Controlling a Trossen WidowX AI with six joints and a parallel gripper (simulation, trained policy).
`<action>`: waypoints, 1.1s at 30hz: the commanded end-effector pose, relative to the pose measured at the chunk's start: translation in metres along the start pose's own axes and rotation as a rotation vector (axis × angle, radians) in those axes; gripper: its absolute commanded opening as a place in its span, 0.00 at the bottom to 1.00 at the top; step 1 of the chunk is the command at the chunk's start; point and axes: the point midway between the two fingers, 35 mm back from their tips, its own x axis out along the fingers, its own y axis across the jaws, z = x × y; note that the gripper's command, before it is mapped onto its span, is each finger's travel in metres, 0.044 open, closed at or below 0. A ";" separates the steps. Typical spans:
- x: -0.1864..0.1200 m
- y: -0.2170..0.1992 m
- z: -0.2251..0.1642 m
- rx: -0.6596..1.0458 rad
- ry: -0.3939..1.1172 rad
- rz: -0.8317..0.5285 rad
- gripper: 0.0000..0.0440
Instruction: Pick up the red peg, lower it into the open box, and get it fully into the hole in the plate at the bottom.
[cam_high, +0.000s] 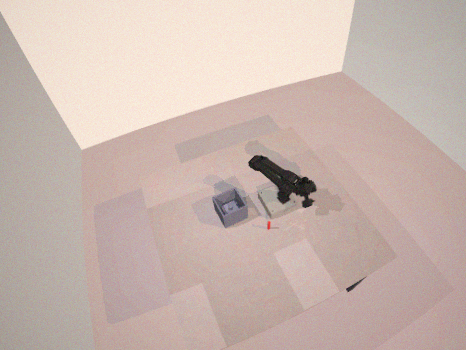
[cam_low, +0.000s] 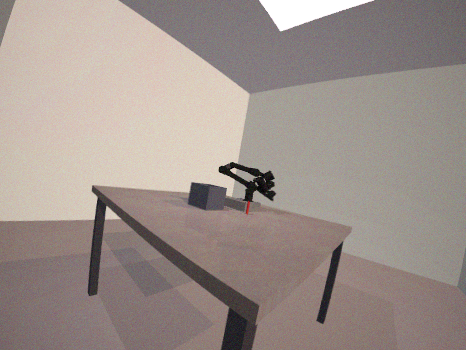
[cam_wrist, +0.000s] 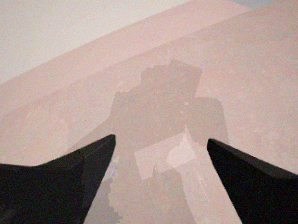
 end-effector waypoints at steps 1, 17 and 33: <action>-0.002 -0.002 0.001 0.031 0.008 -0.013 0.94; -0.038 -0.032 0.008 0.531 0.066 -0.255 1.00; -0.080 -0.055 0.008 1.028 0.045 -0.508 1.00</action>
